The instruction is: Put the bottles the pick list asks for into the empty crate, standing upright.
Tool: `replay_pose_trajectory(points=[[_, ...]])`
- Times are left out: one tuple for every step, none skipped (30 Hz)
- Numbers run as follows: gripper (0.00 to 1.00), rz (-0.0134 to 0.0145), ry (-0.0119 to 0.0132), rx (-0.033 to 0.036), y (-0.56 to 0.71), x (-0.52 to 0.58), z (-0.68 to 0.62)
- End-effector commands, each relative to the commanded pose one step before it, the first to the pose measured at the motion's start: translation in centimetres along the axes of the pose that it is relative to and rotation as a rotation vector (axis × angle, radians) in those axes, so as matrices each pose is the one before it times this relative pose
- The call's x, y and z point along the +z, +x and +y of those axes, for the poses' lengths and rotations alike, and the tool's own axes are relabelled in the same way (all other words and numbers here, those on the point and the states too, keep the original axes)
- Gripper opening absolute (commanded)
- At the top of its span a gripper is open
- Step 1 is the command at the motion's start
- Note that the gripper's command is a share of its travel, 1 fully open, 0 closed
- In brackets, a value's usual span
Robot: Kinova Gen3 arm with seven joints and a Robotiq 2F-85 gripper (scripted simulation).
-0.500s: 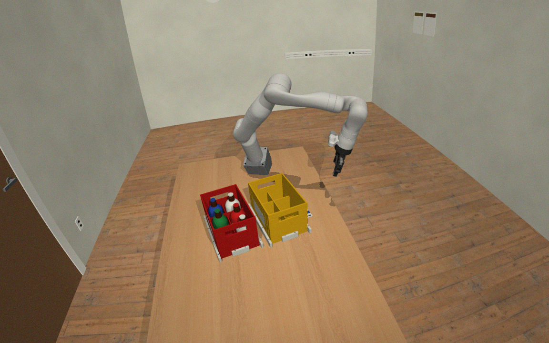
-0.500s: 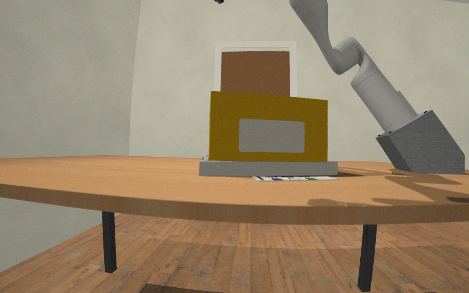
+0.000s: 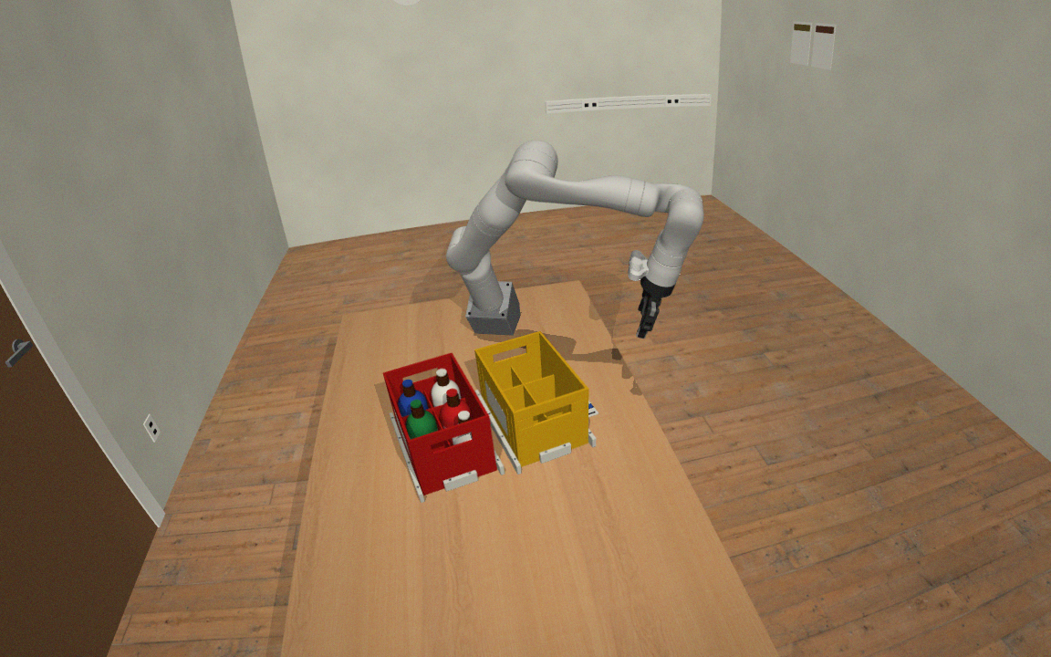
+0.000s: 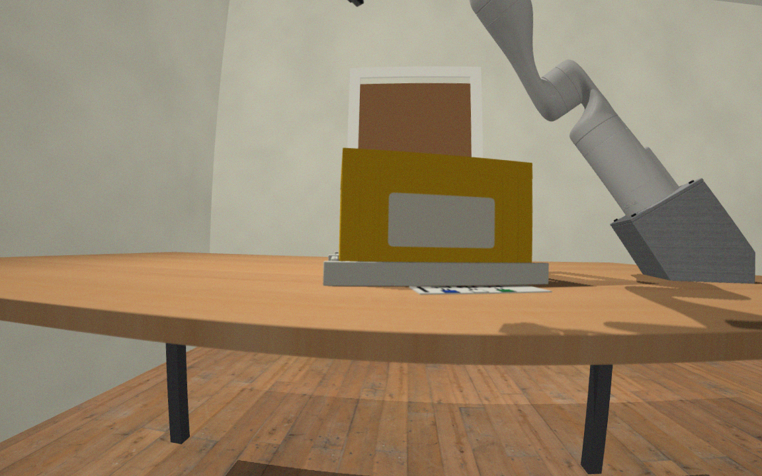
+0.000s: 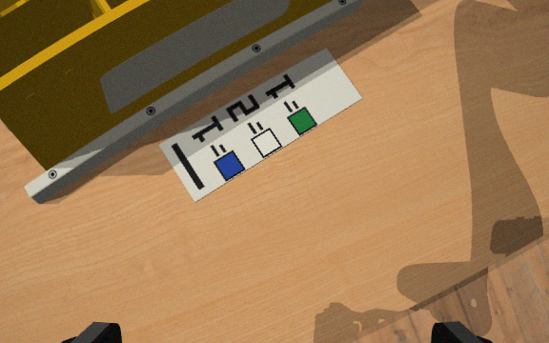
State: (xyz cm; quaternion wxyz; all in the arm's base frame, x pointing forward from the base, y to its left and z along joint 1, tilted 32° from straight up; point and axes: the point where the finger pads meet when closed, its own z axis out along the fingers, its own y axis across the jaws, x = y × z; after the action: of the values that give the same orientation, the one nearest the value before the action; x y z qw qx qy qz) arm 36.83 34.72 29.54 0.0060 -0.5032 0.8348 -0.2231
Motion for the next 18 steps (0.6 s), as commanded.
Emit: replay_pose_trajectory(points=[[1.00,-0.00207,0.00015,-0.00023,-0.008,-0.099,0.017],[1.00,0.00000,0.00000,0.00000,0.000,0.000,0.000],[0.67,0.00000,-0.00001,0.00000,0.124,-0.476,0.082],[0.67,0.00000,-0.00001,0.00000,0.124,-0.476,0.083],[0.67,0.00000,-0.00001,0.00000,0.124,-0.476,0.082],[0.67,0.00000,-0.00001,0.00000,0.124,-0.477,0.082],[0.67,0.00000,-0.00001,0.00000,0.123,-0.477,0.082],[0.67,0.00000,-0.00001,0.00000,0.123,-0.477,0.082],[0.67,0.00000,-0.00001,0.00000,0.123,-0.477,0.082],[0.67,0.00000,-0.00001,0.00000,0.123,-0.477,0.082],[0.67,0.00000,-0.00001,0.00000,0.123,-0.477,0.082],[0.67,0.00003,-0.00001,0.00000,0.117,-0.483,0.080],[0.67,0.00000,-0.00001,0.00000,0.123,-0.477,0.082],[0.67,0.00000,-0.00001,0.00000,0.123,-0.477,0.082],[0.67,0.00000,-0.00001,0.00000,0.123,-0.477,0.082],[0.67,0.00000,-0.00001,0.00000,0.123,-0.477,0.082],[0.67,0.00000,-0.00001,0.00000,0.123,-0.477,0.082],[0.67,0.00000,0.00000,0.00000,0.000,0.000,0.000]])
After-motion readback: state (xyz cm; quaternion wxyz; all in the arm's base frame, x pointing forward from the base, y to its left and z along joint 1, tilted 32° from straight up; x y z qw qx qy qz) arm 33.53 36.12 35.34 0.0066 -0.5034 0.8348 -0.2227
